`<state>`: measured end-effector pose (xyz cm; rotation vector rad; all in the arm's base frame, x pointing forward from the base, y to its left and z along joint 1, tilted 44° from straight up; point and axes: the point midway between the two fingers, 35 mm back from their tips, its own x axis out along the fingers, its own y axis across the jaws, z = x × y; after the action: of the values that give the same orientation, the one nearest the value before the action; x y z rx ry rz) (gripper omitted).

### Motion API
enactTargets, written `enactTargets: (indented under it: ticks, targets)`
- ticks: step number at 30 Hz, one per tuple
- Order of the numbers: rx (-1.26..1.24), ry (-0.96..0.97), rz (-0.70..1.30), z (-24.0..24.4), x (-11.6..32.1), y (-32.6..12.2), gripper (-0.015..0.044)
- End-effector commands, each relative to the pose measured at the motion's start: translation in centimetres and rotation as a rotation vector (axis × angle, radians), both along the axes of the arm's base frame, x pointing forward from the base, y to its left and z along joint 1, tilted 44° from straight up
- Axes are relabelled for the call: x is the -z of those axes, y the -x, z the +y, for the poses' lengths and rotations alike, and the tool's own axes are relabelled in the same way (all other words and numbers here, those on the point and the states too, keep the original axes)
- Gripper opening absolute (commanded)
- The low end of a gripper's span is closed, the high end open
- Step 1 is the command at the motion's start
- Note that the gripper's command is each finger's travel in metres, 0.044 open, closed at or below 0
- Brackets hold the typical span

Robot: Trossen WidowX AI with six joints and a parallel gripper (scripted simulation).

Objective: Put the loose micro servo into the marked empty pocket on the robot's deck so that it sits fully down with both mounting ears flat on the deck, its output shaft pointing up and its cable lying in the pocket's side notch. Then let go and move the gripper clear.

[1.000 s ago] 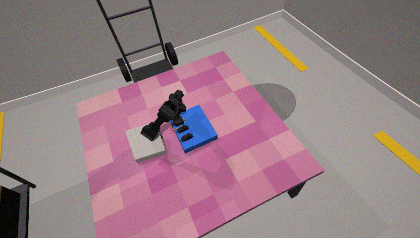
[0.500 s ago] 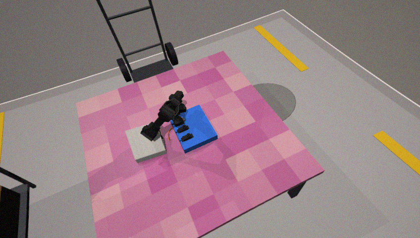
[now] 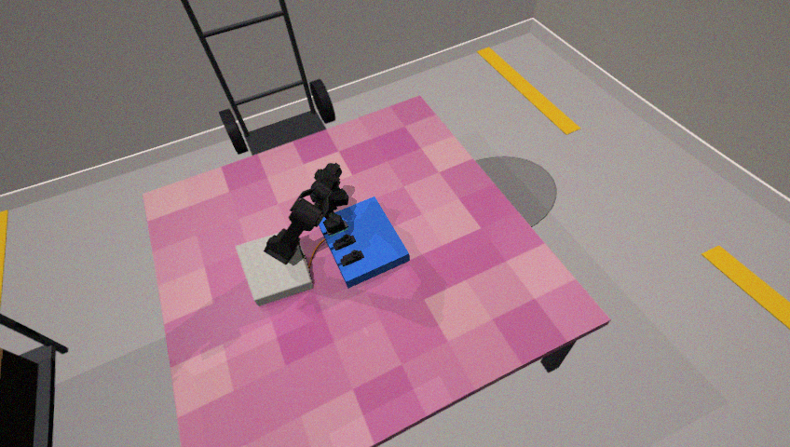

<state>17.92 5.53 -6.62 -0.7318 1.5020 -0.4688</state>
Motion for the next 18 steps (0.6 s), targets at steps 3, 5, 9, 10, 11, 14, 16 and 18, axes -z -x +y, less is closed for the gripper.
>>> enactTargets:
  ticks: [3,5,9,10,11,14,16,18]
  targets:
    - [-0.004,-0.01,-0.011,2.8,-1.0,-4.1,0.0398]
    - [-0.002,-0.011,-0.014,3.8,-1.6,-6.0,0.044]
    - [0.0,-0.013,-0.017,5.6,-3.2,-9.4,0.044]
    - [0.001,-0.014,-0.018,5.9,-3.6,-10.1,0.044]
    - [0.001,-0.014,-0.018,6.1,-3.8,-10.5,0.044]
    - [0.001,-0.014,-0.019,6.3,-4.1,-10.6,0.044]
    - [0.003,-0.017,-0.022,7.1,-5.0,-10.3,0.044]
    - [0.006,-0.021,-0.027,8.4,-6.5,-9.7,0.044]
